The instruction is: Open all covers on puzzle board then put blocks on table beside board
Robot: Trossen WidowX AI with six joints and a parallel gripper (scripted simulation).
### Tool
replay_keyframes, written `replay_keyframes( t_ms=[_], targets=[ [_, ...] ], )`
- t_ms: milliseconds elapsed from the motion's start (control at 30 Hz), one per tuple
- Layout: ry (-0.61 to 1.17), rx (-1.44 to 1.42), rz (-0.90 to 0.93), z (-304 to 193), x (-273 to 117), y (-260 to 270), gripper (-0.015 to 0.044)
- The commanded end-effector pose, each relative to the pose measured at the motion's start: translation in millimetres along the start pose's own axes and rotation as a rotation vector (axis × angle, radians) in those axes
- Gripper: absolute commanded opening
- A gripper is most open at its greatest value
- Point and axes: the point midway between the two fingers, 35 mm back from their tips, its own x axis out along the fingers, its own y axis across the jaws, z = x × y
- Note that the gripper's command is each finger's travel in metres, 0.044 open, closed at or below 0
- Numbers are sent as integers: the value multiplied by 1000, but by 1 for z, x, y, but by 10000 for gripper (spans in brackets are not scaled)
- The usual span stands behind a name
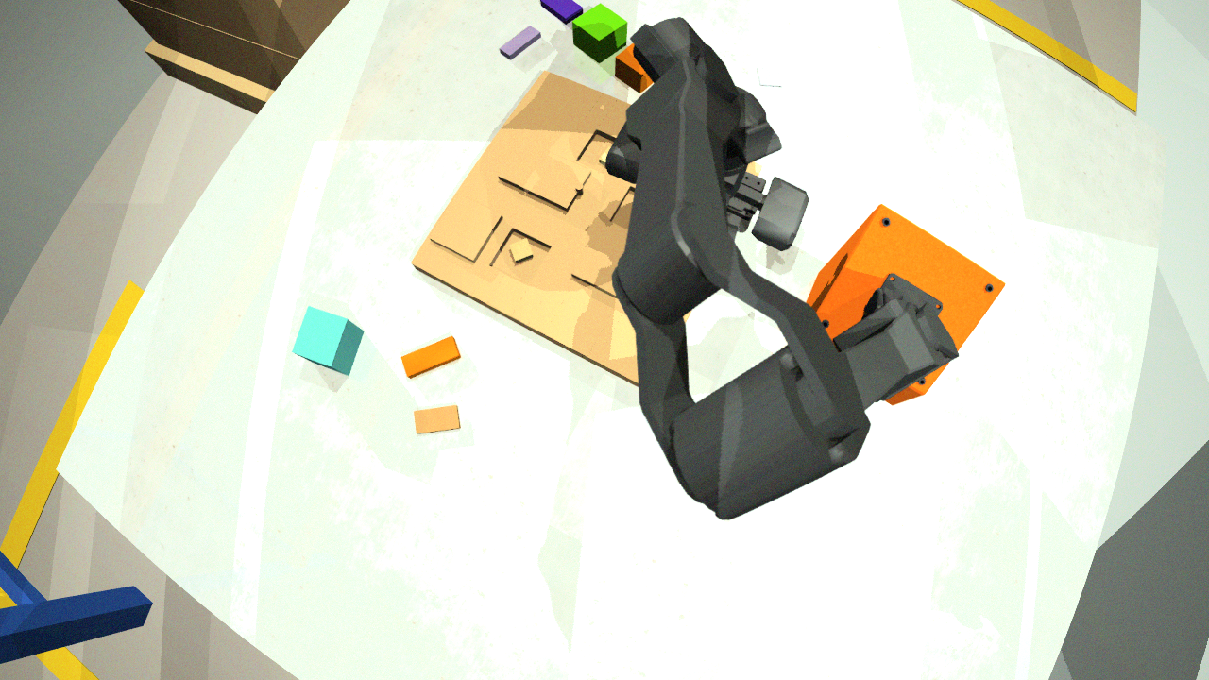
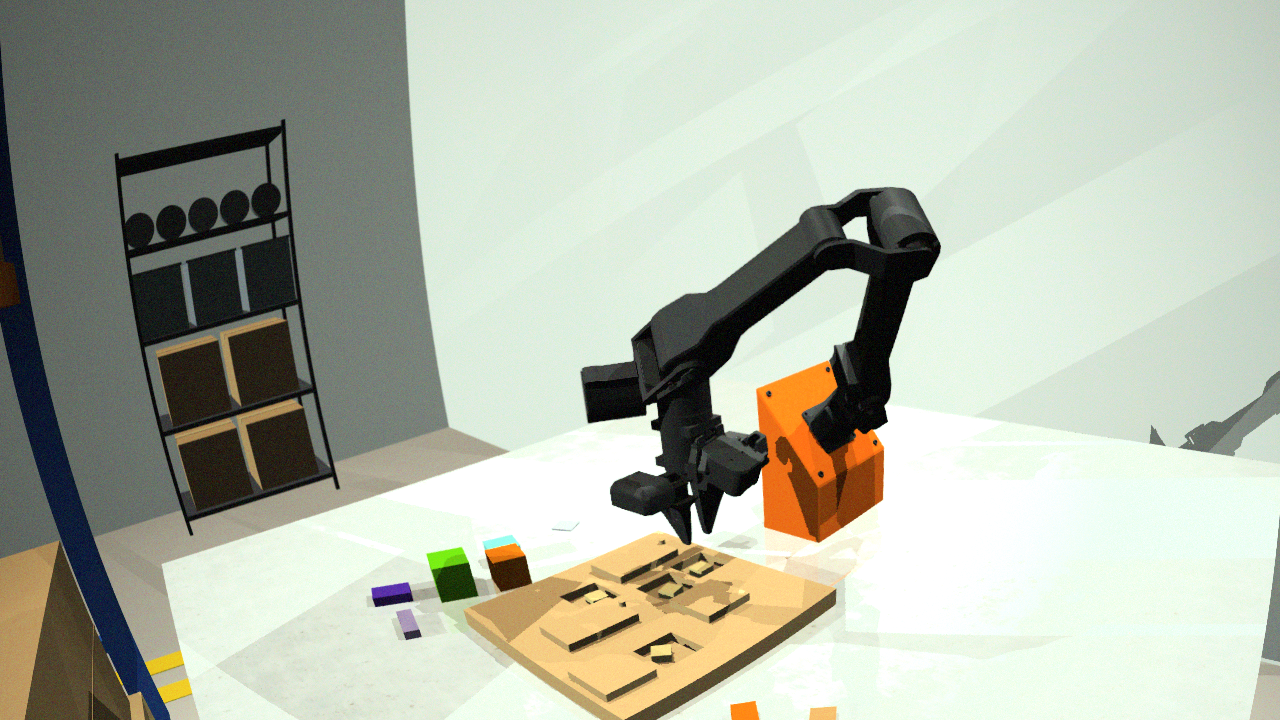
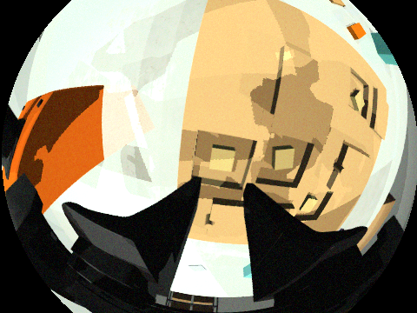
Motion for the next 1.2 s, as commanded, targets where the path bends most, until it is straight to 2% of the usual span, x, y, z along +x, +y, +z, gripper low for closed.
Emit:
replay_keyframes(
  t_ms=[0, 1167],
  targets=[
    [-6, 6, -1, 1, 9, 1, 144],
    [-6, 6, -1, 1, 24, 0, 144]
  ],
)
